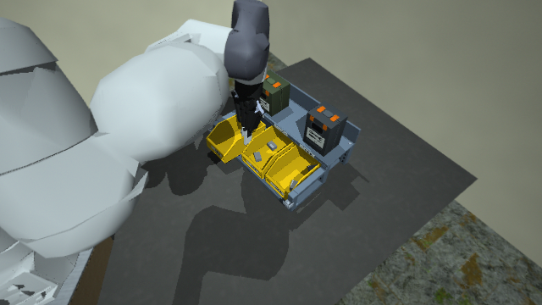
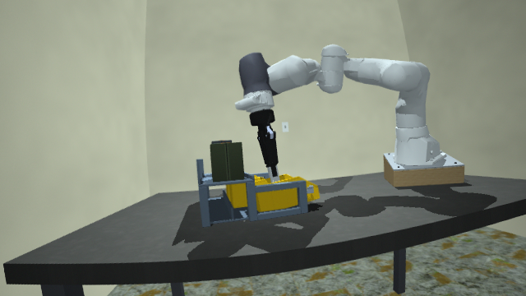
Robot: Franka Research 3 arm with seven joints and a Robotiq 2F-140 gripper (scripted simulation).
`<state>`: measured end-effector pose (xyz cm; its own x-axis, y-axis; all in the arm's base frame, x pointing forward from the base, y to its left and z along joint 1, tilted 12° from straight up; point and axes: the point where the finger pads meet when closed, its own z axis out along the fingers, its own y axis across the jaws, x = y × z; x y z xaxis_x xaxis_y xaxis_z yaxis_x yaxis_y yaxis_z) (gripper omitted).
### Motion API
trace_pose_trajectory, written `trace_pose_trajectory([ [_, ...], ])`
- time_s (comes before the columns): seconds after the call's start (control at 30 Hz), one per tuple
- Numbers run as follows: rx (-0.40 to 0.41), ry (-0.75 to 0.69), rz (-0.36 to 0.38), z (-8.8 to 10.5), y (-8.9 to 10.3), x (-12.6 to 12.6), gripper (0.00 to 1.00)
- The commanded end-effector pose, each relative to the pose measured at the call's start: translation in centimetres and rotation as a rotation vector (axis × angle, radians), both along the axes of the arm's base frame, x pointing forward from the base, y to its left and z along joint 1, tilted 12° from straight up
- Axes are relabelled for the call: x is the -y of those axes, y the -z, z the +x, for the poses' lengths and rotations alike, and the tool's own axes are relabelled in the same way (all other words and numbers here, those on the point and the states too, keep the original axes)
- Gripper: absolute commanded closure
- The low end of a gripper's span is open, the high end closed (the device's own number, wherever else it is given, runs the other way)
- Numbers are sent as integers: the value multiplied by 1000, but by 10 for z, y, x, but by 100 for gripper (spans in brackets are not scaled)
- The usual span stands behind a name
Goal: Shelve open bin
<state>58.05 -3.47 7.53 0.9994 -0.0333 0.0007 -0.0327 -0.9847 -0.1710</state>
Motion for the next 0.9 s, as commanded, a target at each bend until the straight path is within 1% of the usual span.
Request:
trace_pose_trajectory([
  [0.0,12,10,1,2,0,1,100],
  [0.87,24,12,1,1,1,1,100],
])
